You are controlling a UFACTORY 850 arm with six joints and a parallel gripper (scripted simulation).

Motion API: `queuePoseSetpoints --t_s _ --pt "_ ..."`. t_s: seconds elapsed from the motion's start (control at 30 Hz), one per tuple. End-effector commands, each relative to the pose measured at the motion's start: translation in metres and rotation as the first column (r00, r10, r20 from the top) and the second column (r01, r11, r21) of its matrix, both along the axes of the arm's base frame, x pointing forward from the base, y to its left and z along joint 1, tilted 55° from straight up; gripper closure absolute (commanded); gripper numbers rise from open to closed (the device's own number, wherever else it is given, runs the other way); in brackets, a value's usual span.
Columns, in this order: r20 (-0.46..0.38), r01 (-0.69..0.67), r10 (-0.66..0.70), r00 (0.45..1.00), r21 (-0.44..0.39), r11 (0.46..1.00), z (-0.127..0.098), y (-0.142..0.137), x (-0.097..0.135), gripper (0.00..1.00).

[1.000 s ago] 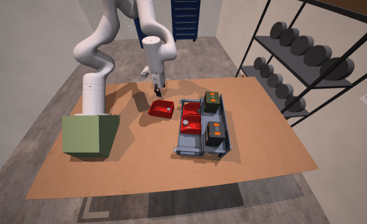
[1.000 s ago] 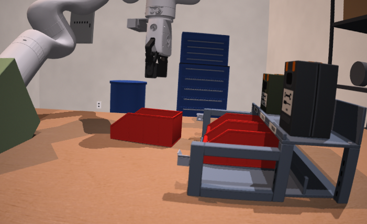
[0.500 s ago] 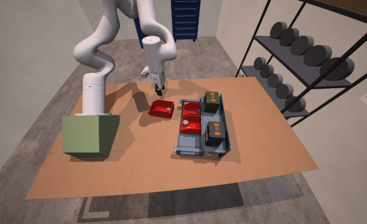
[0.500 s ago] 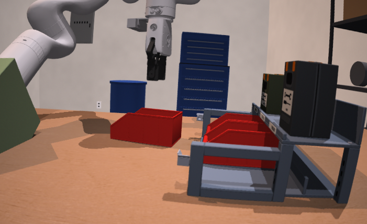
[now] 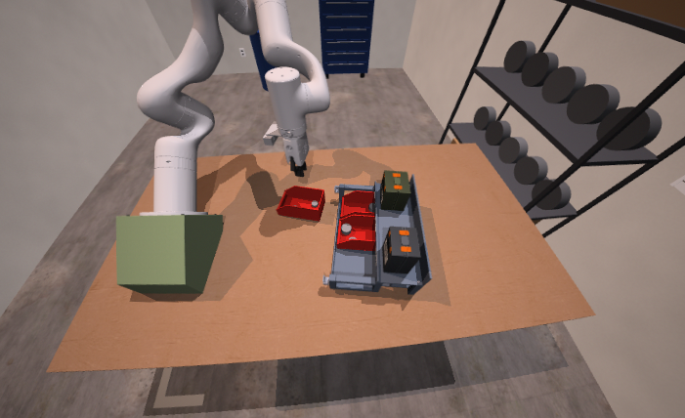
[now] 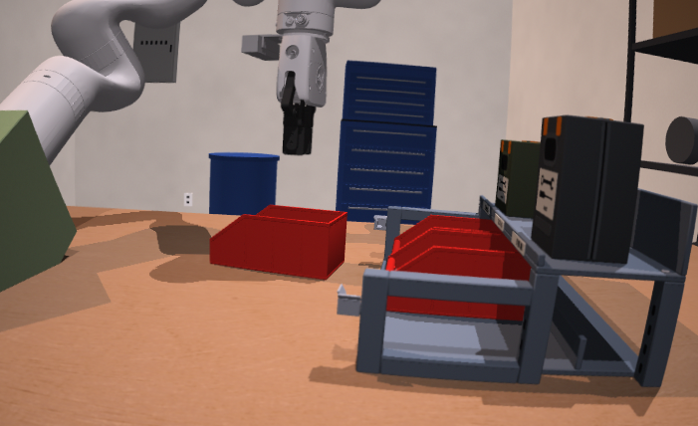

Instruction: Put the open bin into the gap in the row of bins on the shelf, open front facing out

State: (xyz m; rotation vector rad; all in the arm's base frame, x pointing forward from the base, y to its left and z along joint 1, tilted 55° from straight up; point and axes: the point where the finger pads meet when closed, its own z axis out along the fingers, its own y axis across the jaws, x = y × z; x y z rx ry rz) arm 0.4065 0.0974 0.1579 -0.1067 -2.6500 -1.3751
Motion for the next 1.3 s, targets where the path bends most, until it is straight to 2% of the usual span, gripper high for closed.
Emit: queuePoseSetpoints --t_s 0.0,0.43,0.6,1.0,1.17,1.27 --pt "0.001 0.001 -0.001 1.0 0.0 1.0 0.0 0.0 0.001 0.71" --pt "0.001 0.001 -0.001 1.0 0.0 1.0 0.0 0.0 0.001 0.71" --pt "0.001 0.001 -0.001 1.0 0.0 1.0 -0.017 0.024 -0.002 0.71" --pt "0.001 0.001 -0.001 1.0 0.0 1.0 -0.017 0.024 -0.002 0.71" --pt "0.001 0.001 -0.001 1.0 0.0 1.0 -0.042 0.06 -0.007 0.71" --pt "0.001 0.001 -0.001 1.0 0.0 1.0 -0.042 0.06 -0.007 0.71"
